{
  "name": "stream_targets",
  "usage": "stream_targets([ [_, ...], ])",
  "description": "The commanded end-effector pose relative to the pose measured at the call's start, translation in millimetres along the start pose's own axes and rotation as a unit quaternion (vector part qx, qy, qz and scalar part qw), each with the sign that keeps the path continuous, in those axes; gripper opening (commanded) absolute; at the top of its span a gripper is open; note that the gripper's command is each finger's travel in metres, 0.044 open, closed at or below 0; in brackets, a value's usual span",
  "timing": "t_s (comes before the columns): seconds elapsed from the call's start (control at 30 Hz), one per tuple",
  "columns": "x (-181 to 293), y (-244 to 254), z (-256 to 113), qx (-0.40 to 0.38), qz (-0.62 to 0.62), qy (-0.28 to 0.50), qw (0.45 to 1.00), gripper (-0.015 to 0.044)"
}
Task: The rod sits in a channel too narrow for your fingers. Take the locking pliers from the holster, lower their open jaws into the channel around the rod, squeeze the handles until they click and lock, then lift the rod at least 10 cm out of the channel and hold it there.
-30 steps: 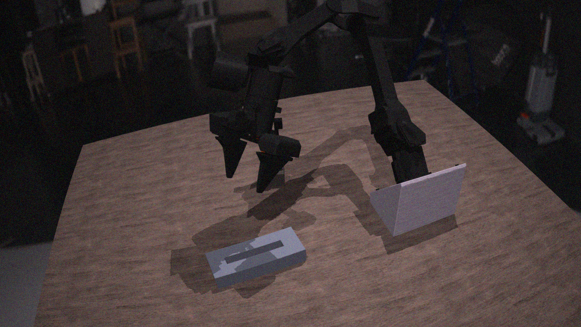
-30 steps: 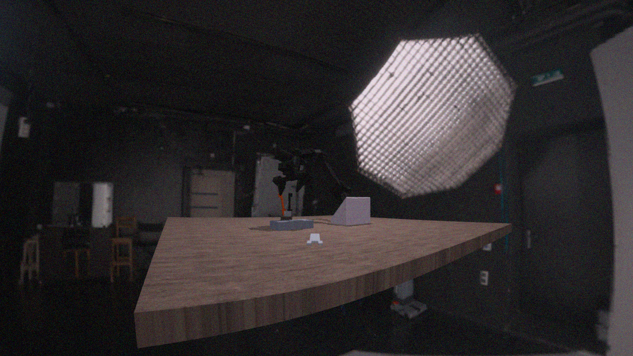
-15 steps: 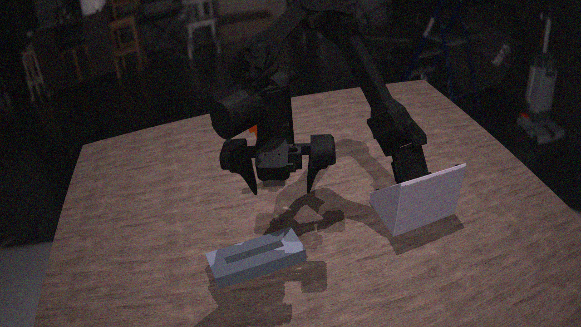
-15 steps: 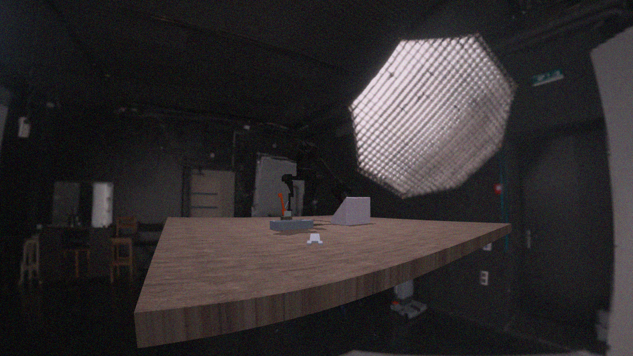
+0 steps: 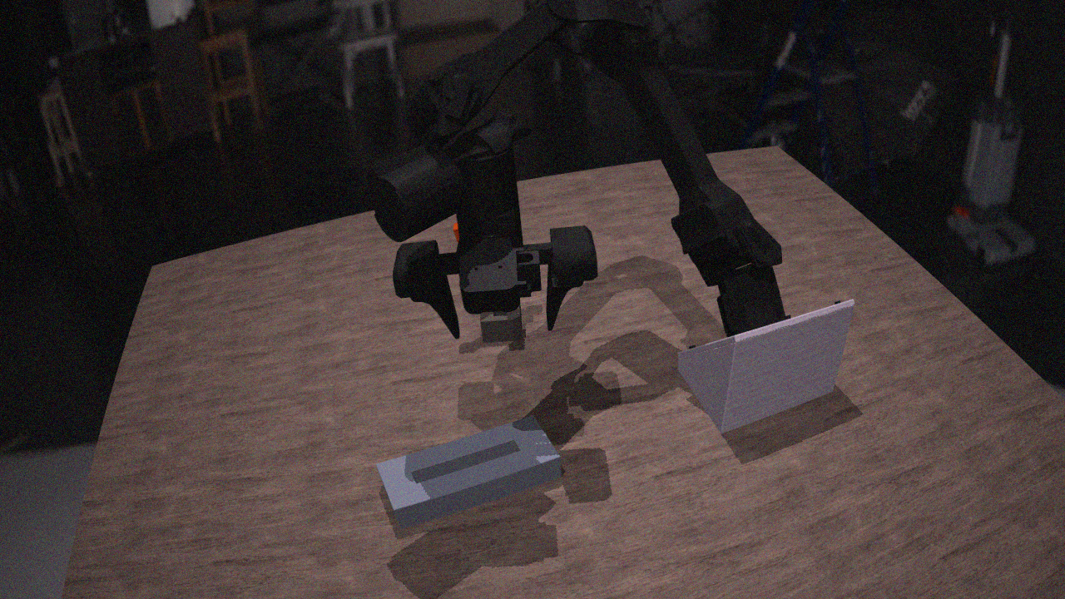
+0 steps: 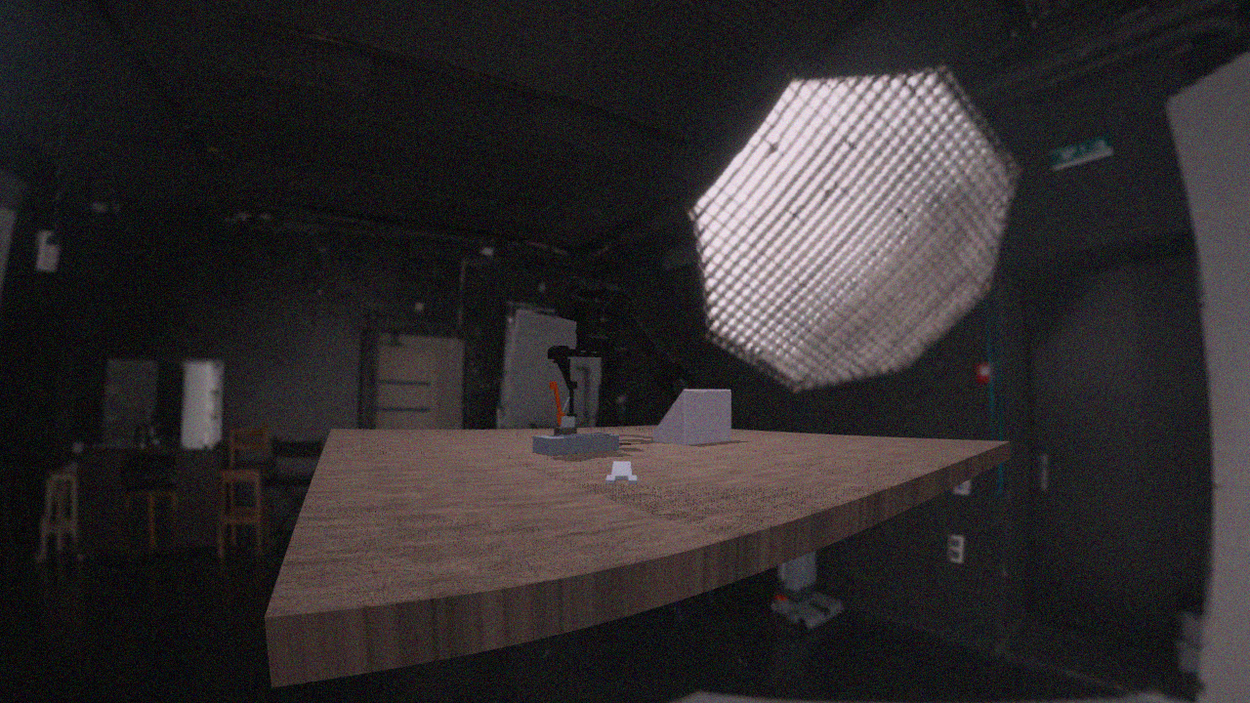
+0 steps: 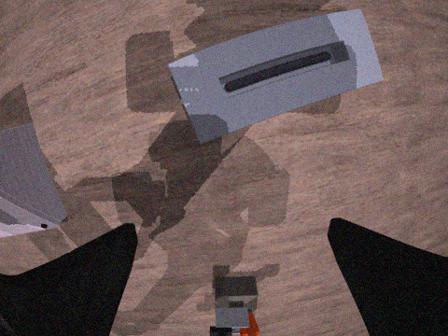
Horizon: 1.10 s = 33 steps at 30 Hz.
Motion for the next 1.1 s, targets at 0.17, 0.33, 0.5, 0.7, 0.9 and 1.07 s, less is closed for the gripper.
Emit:
stream_targets([
  [0.17, 43, -11, -4, 0.008, 0.003, 0.0, 1.0, 0.044],
  [0.33, 59, -8, -4, 0.008, 0.003, 0.001, 1.0, 0.044],
  [0.5, 90, -3, -4, 0.008, 0.003, 0.001, 1.0, 0.044],
  [0.7, 105, 0, -4, 0.008, 0.003, 0.002, 1.0, 0.044],
  [0.9, 128, 4, 0, 0.008, 0.003, 0.002, 1.0, 0.044],
  [1.07, 146, 7, 4, 0.009, 0.003, 0.003, 1.0, 0.044],
])
Point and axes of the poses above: the point midway between the two fingers, 35 mm back from their tips, its own z axis out along the fingers, its own y axis across the jaws, x = y × z, the point moved 1 cm from there along -z, back along the fingers, and after that the axes turned 10 degrees about -z, right-handed, at the moved point
